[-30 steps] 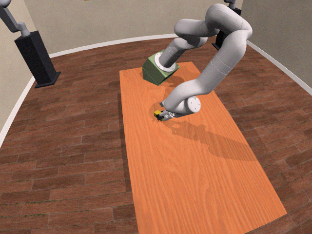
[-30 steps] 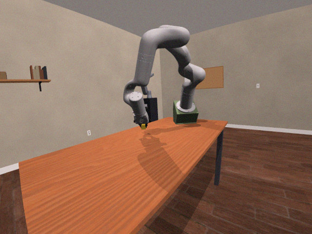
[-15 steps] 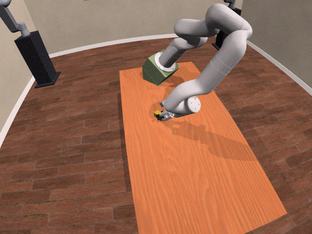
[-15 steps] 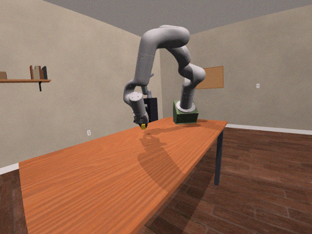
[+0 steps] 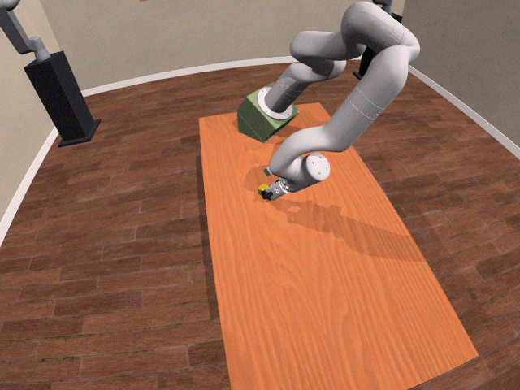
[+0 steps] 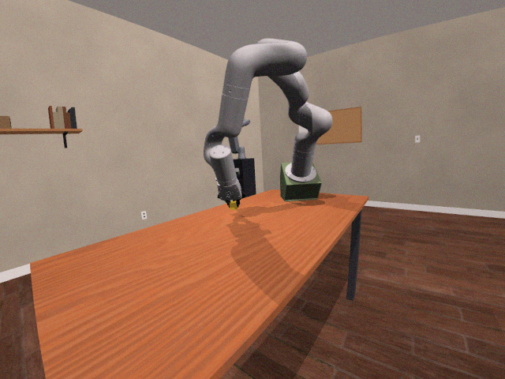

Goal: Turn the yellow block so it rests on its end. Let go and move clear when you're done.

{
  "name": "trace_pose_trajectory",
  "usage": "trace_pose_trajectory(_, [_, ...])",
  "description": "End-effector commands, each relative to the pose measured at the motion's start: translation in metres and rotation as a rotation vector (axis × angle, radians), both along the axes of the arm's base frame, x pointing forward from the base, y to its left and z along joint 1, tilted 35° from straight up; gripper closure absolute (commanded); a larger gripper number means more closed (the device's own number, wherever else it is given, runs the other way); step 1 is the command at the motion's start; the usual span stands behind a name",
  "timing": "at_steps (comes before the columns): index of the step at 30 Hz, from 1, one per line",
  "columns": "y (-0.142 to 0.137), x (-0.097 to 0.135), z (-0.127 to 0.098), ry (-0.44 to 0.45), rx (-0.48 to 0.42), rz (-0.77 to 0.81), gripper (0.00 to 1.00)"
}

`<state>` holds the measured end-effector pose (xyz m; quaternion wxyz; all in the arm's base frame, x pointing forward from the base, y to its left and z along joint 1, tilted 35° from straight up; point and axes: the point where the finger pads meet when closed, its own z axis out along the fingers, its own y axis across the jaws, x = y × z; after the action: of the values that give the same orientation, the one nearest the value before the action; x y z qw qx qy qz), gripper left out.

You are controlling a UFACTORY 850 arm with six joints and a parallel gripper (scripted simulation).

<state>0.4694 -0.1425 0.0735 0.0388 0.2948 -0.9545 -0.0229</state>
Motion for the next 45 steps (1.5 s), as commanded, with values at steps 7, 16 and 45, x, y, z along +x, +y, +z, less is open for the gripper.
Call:
trace_pose_trajectory(7, [-0.002,0.000,0.001,-0.109,0.074,-0.006,0.66])
trace_pose_trajectory(16, [-0.008,-0.001,0.002,-0.158,0.080,-0.012,0.66])
trace_pose_trajectory(45, [-0.004,-0.008,0.000,-0.186,0.139,-0.013,0.66])
